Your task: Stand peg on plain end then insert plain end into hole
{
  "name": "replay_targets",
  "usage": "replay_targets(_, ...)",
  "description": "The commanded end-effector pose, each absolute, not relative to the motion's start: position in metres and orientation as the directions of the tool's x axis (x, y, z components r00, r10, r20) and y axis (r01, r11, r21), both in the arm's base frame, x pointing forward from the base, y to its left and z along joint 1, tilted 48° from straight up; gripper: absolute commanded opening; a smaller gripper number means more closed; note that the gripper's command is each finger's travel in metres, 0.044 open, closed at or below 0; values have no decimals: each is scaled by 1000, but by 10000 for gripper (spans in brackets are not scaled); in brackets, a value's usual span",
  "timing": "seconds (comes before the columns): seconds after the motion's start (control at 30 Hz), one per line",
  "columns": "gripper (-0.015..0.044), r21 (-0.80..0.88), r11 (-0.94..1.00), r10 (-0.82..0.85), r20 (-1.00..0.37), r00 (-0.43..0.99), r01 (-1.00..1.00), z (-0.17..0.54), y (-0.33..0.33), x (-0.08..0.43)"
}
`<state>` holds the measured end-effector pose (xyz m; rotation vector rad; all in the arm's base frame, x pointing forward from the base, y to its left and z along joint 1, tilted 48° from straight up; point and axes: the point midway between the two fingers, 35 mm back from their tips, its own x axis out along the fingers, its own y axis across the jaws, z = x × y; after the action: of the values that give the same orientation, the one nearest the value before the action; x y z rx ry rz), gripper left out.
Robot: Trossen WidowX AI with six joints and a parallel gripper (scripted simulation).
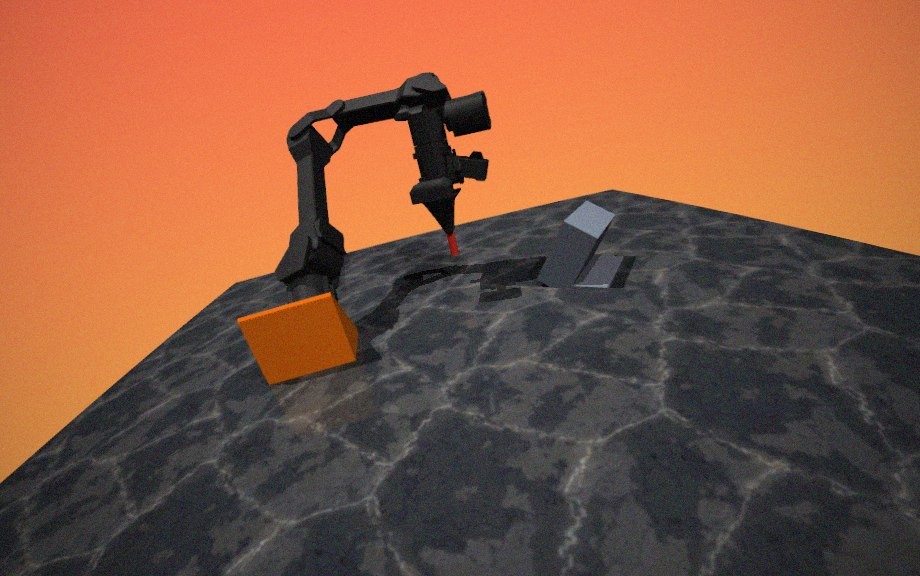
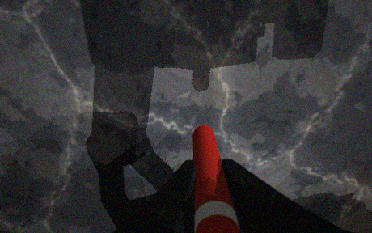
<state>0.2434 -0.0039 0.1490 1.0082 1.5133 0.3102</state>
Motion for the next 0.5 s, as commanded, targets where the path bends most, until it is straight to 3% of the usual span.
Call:
replay_targets(0.0, 0, 702, 585, 732, -673, 109, 407, 156, -13, 243)
replay_targets(0.47, 0, 646, 648, 674, -733, 90, 404, 155, -18, 241)
